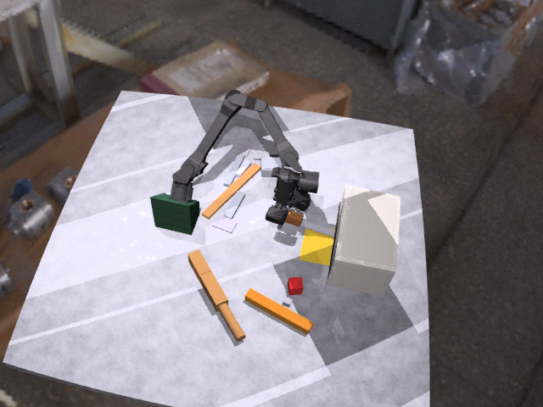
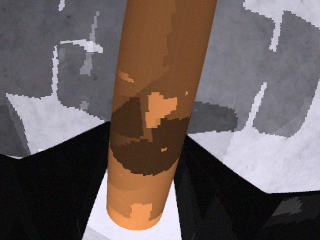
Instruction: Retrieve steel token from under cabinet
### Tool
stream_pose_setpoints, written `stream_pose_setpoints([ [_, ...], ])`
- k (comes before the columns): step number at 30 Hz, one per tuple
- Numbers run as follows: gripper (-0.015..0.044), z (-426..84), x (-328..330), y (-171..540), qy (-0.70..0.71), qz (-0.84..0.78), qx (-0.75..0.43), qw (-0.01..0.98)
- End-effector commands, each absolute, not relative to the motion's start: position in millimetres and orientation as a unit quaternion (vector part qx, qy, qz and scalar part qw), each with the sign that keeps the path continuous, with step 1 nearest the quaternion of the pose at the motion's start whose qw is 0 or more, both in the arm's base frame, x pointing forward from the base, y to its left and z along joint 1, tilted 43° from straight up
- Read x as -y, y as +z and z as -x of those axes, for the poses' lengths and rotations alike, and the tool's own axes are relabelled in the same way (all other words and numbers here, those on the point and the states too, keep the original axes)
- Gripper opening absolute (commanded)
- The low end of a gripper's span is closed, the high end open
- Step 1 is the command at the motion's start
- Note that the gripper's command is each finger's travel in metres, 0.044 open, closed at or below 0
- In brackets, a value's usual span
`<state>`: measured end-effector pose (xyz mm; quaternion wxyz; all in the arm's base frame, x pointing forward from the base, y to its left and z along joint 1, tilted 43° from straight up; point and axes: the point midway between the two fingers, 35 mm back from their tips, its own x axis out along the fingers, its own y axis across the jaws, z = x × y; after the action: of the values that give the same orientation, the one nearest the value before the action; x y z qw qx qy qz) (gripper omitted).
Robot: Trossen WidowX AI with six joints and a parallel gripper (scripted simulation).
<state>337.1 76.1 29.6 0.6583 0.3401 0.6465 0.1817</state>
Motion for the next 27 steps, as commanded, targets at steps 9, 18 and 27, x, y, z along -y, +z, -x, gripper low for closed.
stream_pose_setpoints([
  [9,0.0,-351.3,-73.7,29.8,0.185,-0.339,-0.645,0.659],
  [18,0.0,-360.2,-71.9,29.4,0.185,-0.339,-0.645,0.659],
  [27,0.0,-369.1,-70.1,29.1,0.185,-0.339,-0.645,0.66],
])
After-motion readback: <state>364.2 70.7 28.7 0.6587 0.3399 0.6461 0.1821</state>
